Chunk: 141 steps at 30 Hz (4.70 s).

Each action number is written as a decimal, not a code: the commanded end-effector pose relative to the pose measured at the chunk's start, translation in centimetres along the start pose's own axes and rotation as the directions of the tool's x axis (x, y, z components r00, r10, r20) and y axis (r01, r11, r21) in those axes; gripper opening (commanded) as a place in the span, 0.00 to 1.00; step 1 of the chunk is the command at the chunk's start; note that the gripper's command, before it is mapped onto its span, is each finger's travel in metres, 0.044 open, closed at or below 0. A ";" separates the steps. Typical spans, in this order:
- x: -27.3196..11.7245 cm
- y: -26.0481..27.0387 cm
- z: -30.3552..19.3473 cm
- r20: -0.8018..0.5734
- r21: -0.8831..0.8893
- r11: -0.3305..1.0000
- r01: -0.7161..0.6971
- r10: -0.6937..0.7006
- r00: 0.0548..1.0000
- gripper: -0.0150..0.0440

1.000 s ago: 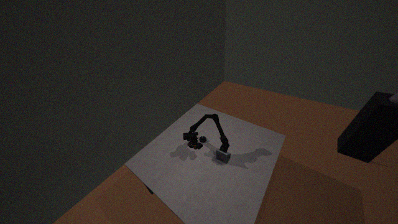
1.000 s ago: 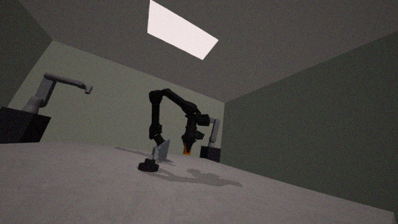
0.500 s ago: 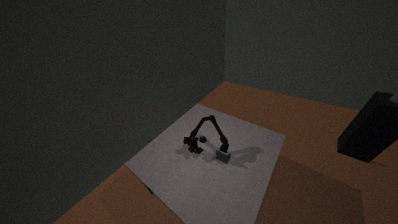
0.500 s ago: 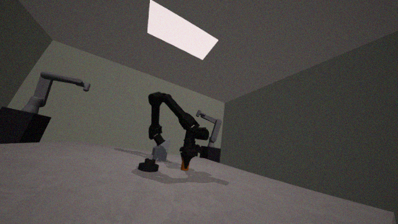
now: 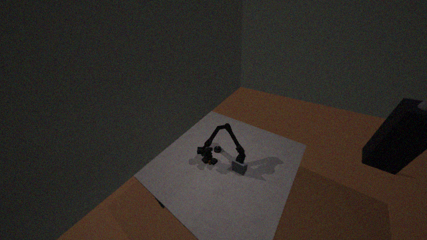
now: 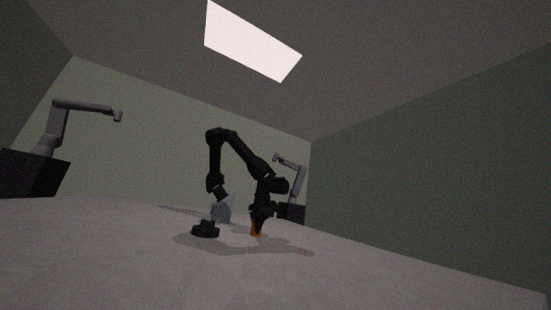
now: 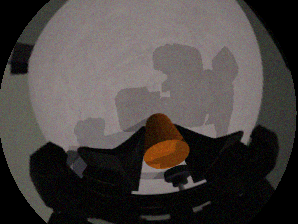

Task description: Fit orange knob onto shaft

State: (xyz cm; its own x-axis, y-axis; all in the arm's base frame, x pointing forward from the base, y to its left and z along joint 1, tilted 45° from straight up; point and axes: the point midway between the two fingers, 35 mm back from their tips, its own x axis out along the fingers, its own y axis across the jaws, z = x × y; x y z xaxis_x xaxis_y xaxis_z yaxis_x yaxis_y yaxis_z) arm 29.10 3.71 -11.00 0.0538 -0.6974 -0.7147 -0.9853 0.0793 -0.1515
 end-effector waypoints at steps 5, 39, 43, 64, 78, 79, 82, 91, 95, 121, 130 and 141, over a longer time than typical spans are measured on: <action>0.0 0.0 0.0 0.000 0.001 1.000 0.000 0.000 1.000 0.66; -6.2 0.0 0.1 0.001 -0.004 1.000 0.001 -0.001 1.000 1.00; -5.5 0.0 0.1 0.001 -0.004 1.000 0.001 -0.001 1.000 1.00; -2.1 -0.1 0.1 0.001 -0.004 1.000 0.002 -0.002 1.000 1.00; 0.1 0.0 0.0 -0.002 -0.004 1.000 0.002 -0.002 1.000 1.00; 0.1 0.0 0.0 -0.002 -0.004 1.000 0.002 -0.002 1.000 1.00; 0.1 0.0 0.0 -0.002 -0.004 1.000 0.002 -0.002 1.000 0.91; 0.1 0.0 0.0 -0.002 -0.004 1.000 0.002 -0.002 1.000 0.54; 0.1 0.0 0.0 -0.002 -0.004 1.000 0.002 -0.002 1.000 0.50; -6.5 -0.7 0.8 0.008 -0.005 1.000 0.001 -0.001 1.000 0.25; -9.3 -0.7 0.9 0.009 -0.004 1.000 0.001 -0.001 1.000 0.25; -12.8 -0.6 1.0 0.006 -0.004 1.000 0.000 0.000 1.000 0.25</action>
State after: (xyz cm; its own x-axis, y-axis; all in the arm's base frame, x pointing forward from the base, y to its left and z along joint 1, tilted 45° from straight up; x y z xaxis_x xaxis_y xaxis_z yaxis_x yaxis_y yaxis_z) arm 29.19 12.40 -3.34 0.0505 -0.6983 -0.7140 -0.9872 0.0736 -0.1417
